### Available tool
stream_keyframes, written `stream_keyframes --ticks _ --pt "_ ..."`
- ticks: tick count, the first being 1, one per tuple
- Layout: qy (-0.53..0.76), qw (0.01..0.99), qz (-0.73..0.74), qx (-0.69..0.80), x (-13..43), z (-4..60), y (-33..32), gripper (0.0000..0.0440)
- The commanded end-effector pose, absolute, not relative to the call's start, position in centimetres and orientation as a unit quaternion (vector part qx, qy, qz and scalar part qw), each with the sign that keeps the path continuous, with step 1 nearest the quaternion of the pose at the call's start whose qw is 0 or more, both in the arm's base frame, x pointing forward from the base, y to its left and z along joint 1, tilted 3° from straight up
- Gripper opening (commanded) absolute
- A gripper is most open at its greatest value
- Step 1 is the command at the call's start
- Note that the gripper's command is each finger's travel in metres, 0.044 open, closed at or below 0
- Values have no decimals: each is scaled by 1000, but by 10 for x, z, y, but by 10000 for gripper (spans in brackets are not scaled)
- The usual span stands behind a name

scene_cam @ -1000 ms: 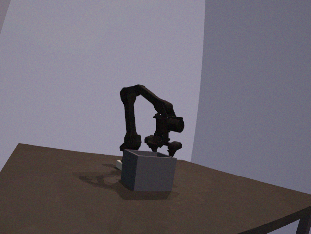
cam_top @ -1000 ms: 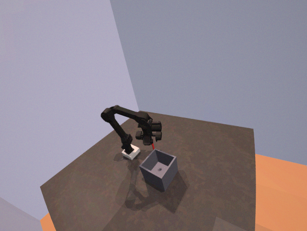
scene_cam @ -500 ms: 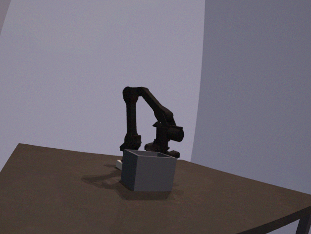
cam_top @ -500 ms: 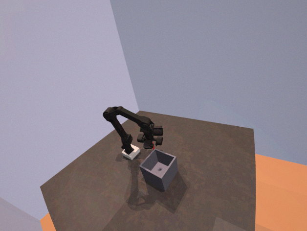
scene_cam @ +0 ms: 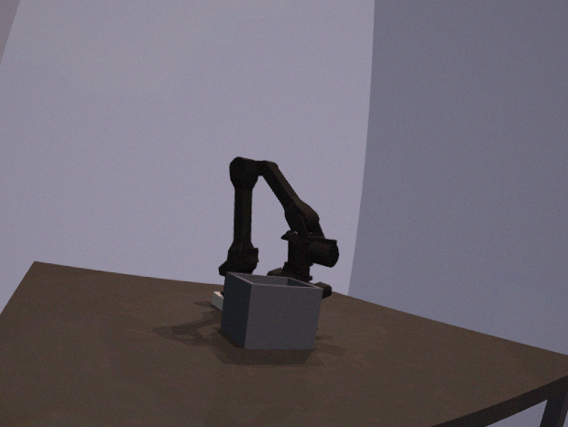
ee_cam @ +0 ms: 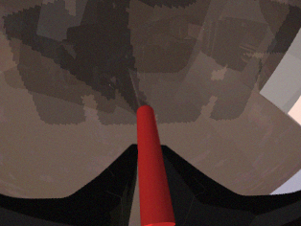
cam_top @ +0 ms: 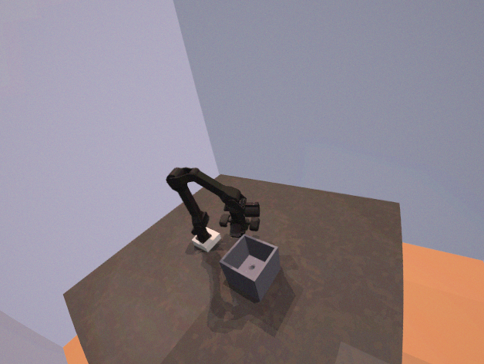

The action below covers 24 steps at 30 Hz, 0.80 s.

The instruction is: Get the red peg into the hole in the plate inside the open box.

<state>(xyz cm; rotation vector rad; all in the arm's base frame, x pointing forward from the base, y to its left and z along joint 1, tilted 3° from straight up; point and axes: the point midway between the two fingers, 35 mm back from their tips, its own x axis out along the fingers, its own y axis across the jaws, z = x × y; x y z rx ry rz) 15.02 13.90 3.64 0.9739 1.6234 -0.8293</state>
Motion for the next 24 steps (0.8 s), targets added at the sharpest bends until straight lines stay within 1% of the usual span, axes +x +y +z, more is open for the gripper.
stream_keyframes --ticks 1,13,24 --pt "678 511 -331 412 155 40 145 0" --pt "666 512 -275 467 172 73 160 0" --pt "642 540 -214 500 190 121 161 0"
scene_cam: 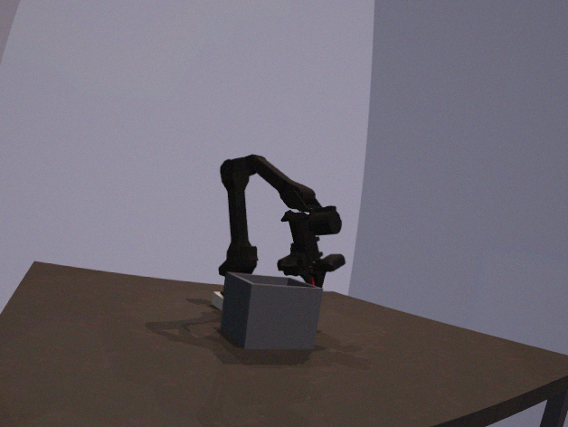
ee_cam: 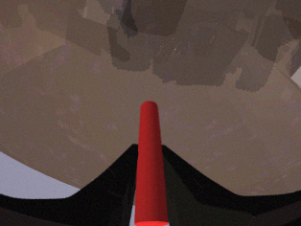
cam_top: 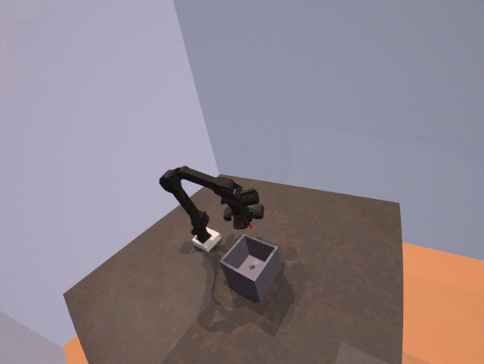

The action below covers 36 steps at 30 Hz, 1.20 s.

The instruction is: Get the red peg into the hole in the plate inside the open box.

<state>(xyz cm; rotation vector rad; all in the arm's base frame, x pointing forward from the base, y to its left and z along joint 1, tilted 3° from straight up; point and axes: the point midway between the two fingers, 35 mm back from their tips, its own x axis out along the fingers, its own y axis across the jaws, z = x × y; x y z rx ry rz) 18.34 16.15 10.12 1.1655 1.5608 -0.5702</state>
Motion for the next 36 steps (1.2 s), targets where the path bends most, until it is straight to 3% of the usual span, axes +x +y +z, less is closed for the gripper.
stream_keyframes --ticks 1,19,36 --pt "639 544 -210 502 192 126 161 0" --pt "536 632 -196 525 229 212 104 0" --pt "504 629 -299 511 248 209 36 0"
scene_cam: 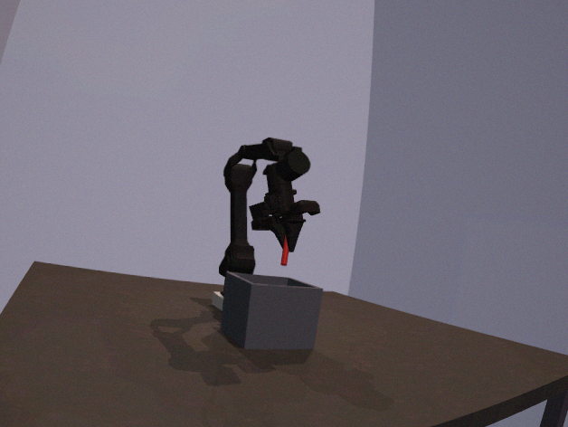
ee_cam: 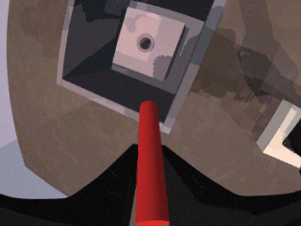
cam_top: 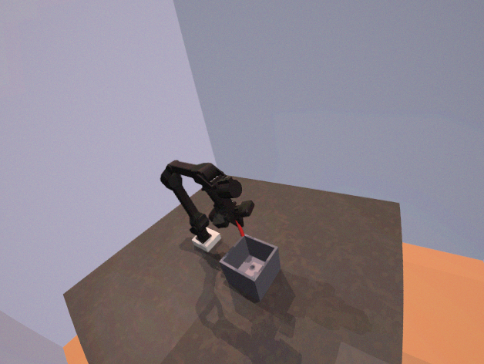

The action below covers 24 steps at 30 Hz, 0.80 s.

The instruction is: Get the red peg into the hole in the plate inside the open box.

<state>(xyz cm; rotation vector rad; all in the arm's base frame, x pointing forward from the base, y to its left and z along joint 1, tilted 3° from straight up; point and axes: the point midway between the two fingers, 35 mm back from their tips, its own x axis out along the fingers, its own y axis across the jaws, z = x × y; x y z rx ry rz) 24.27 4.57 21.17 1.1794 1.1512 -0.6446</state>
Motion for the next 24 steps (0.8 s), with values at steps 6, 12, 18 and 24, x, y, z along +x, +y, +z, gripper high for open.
stream_keyframes --ticks 6,12,18,24 --pt "509 616 -319 510 257 202 20 0" --pt "517 603 -332 509 265 195 9 0" --pt "525 594 -339 507 274 184 -1 0" --pt "536 584 -343 504 283 169 -8 0"
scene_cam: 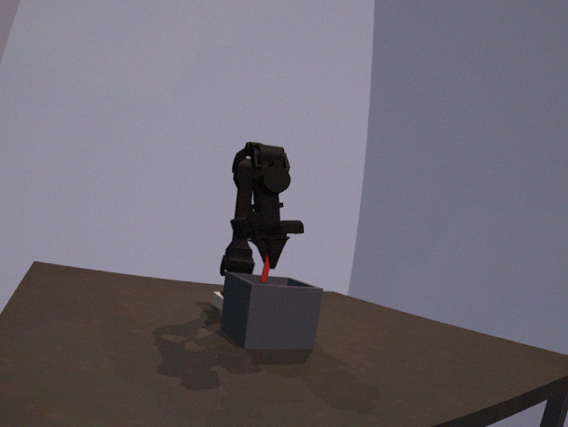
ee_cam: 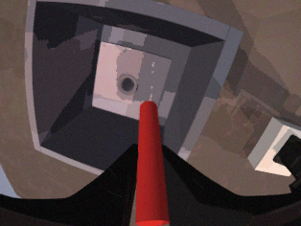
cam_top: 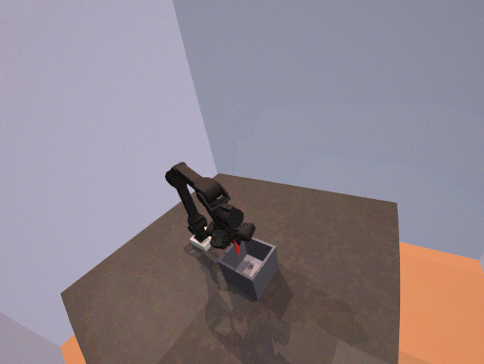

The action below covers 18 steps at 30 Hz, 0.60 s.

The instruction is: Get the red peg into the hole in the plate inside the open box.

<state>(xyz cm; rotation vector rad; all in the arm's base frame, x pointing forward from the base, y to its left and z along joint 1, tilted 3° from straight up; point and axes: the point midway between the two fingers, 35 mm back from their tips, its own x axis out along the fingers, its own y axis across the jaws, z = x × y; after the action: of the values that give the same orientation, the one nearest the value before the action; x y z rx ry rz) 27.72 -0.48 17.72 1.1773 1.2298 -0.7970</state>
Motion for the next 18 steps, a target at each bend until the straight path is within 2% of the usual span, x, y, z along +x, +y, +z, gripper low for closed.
stream_keyframes --ticks 1,18 --pt "538 583 -343 503 284 166 -9 0" --pt "571 570 -317 499 306 126 -5 0"
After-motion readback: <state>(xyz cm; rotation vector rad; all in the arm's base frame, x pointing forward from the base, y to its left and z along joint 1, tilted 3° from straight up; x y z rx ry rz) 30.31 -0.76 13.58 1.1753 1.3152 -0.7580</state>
